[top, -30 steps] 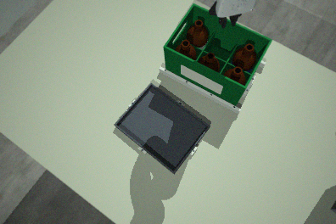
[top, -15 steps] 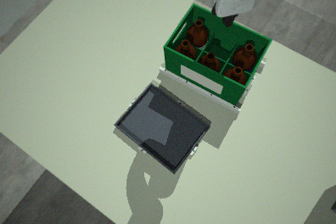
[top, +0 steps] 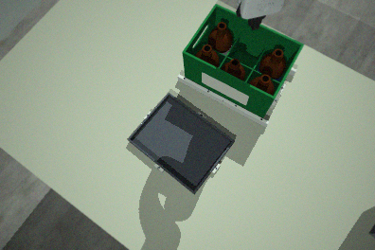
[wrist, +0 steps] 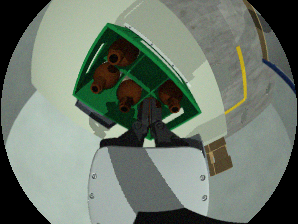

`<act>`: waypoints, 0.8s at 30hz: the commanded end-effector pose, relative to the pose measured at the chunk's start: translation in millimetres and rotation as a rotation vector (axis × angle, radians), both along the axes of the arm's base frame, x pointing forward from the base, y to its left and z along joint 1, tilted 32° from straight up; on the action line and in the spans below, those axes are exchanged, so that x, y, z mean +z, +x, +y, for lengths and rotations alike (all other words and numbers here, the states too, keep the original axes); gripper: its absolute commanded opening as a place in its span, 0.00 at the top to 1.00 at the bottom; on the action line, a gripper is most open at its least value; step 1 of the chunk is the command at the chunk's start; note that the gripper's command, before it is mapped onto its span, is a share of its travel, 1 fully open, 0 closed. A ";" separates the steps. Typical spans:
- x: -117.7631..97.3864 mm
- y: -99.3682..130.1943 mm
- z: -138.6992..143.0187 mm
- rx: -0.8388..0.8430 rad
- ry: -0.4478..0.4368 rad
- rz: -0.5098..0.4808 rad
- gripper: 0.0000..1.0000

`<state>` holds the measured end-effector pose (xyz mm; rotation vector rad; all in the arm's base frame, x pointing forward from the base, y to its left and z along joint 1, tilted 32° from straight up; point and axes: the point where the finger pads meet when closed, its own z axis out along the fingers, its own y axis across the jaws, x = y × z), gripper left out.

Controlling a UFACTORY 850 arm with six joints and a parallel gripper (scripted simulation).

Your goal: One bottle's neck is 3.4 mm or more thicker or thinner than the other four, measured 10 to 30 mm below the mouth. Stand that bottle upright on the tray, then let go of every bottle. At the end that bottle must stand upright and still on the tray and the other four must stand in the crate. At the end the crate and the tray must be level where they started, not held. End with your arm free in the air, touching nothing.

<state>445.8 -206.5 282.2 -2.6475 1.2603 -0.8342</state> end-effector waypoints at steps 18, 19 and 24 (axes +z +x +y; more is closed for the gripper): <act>45.2 73.9 -5.4 0.001 0.000 -0.002 1.00; 45.2 73.9 -5.4 0.001 0.000 -0.002 1.00; 45.2 73.9 -5.4 0.001 0.000 -0.002 0.35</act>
